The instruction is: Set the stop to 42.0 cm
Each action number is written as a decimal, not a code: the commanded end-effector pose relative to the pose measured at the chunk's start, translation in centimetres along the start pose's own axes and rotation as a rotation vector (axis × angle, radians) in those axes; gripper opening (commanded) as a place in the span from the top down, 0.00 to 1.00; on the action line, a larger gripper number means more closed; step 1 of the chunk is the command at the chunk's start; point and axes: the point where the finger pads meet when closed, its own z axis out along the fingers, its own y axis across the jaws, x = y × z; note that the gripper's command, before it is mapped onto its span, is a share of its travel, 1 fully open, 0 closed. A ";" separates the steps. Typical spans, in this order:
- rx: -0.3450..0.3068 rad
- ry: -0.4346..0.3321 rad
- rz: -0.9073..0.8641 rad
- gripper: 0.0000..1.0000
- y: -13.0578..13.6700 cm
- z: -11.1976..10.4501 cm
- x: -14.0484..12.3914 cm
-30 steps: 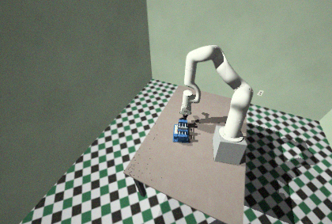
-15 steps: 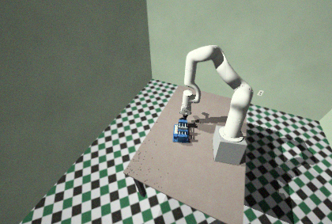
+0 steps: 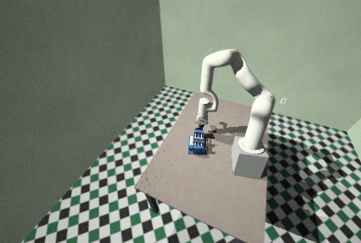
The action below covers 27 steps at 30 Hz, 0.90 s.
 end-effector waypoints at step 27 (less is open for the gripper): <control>0.001 0.001 0.000 0.94 -0.3 -0.2 0.0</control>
